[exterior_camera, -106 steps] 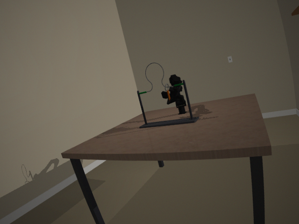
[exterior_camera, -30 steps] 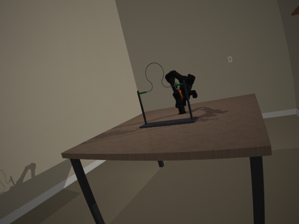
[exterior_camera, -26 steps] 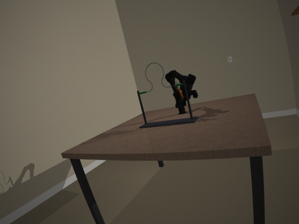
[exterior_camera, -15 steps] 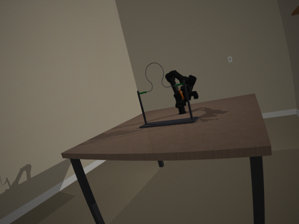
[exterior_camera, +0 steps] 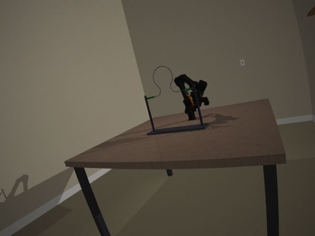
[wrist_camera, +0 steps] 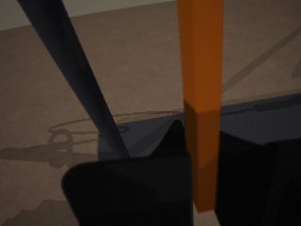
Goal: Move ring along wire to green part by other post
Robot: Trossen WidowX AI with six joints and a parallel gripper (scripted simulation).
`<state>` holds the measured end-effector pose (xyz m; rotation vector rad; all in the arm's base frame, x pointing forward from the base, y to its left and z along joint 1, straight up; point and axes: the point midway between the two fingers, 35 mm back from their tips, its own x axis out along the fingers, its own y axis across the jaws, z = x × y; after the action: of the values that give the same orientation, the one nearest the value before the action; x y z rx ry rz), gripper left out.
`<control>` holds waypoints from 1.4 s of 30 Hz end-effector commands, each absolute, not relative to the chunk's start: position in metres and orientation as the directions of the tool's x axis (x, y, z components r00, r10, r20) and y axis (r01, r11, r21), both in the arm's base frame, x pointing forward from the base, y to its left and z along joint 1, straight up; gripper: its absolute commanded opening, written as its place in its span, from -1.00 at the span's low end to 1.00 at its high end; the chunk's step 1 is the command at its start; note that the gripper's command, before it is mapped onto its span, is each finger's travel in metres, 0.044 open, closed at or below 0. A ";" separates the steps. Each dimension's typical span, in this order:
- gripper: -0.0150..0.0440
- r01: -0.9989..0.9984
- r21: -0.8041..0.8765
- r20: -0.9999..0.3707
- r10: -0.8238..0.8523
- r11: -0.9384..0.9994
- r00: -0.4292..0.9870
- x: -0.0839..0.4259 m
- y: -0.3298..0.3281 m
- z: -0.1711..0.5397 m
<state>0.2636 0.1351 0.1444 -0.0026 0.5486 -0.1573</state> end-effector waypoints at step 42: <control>0.05 0.152 -0.043 -0.522 -0.152 0.987 0.839 0.221 0.142 0.169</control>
<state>0.2215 0.1430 0.1687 -0.0012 0.5547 -0.1566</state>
